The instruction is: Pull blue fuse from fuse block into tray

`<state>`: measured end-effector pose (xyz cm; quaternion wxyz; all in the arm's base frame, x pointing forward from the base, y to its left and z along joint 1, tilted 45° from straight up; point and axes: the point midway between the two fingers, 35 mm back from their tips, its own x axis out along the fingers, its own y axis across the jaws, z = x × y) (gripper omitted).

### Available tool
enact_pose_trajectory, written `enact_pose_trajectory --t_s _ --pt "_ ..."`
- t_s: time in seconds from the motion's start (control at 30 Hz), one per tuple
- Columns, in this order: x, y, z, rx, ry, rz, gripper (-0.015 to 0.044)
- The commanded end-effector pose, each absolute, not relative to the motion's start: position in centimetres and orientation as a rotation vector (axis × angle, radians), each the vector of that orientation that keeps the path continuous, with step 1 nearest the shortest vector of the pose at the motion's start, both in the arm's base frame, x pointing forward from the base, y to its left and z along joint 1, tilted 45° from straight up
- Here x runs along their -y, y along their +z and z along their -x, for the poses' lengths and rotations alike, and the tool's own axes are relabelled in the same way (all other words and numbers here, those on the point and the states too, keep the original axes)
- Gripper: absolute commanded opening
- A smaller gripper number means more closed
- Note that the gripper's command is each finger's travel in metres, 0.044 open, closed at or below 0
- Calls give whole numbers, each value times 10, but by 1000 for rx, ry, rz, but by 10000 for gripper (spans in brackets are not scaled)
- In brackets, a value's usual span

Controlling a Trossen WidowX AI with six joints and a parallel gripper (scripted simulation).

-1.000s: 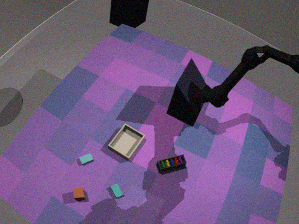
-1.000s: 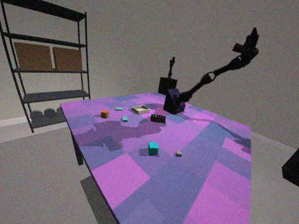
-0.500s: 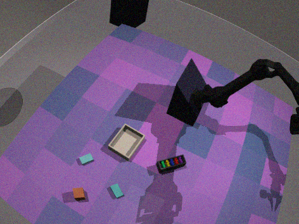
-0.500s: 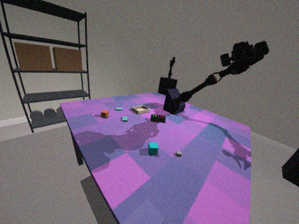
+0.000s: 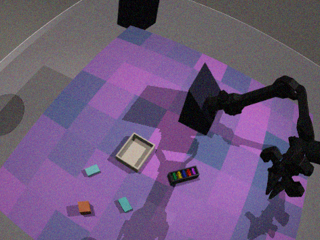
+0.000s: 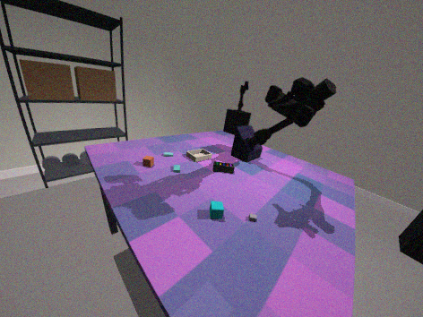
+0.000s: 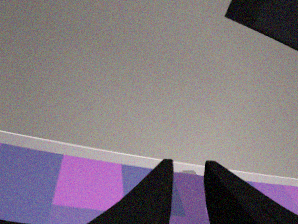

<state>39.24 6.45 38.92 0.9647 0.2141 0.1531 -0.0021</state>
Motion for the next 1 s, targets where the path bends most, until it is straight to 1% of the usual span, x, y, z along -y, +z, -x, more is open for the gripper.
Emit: enact_pose_trajectory --t_s 0.0,0.13,0.27,0.53,0.67,0.8,0.97 --pt "-67 315 -409 -533 78 -208 71" --pt "-67 252 -412 -716 191 -45 71" --pt "-66 191 -404 -883 340 80 71" --pt "-68 89 -359 -1120 748 200 71" --pt "-72 54 -328 -1159 981 183 71" --pt "-76 27 -298 -1136 1201 115 71" --pt "-77 23 -293 -1123 1242 95 71"
